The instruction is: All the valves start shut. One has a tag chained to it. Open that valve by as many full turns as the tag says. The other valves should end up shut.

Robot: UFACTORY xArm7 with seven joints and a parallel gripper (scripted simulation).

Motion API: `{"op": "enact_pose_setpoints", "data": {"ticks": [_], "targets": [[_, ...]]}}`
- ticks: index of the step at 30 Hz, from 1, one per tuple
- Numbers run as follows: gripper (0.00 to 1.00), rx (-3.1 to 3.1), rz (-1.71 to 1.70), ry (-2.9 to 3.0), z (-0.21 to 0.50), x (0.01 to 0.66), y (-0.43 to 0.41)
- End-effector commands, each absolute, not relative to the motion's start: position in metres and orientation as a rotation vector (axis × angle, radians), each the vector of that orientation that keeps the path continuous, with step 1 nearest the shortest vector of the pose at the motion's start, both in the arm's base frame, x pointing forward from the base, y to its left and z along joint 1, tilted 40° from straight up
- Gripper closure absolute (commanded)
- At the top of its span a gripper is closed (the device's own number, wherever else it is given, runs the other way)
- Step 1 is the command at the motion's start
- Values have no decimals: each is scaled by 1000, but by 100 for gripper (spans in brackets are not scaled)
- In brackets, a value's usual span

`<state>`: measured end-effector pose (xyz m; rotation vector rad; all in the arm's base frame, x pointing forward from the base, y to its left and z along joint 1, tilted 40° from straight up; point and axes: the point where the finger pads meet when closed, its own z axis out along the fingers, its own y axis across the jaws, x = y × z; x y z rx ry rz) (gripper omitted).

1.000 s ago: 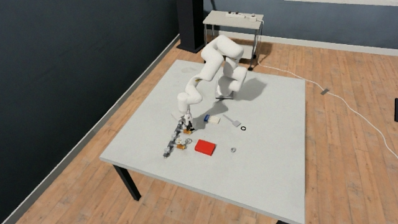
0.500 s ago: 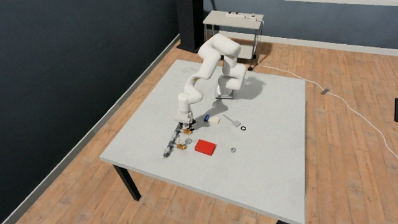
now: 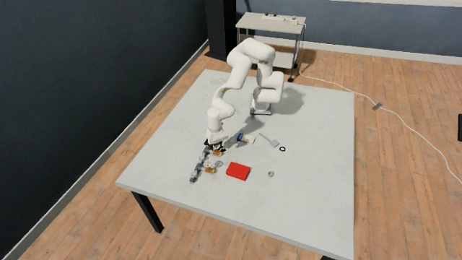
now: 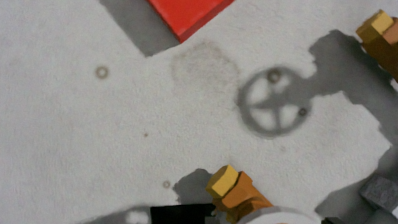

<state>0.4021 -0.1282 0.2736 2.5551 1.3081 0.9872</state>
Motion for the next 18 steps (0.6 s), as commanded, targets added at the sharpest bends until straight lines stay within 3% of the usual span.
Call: {"op": "enact_pose_setpoints", "data": {"ticks": [1,8,18], "targets": [[100,2286,967,1619,275,402,-129],[100,1921,904,1932,275,402,-129],[100,1880,894,1961,275,402,-129]]}}
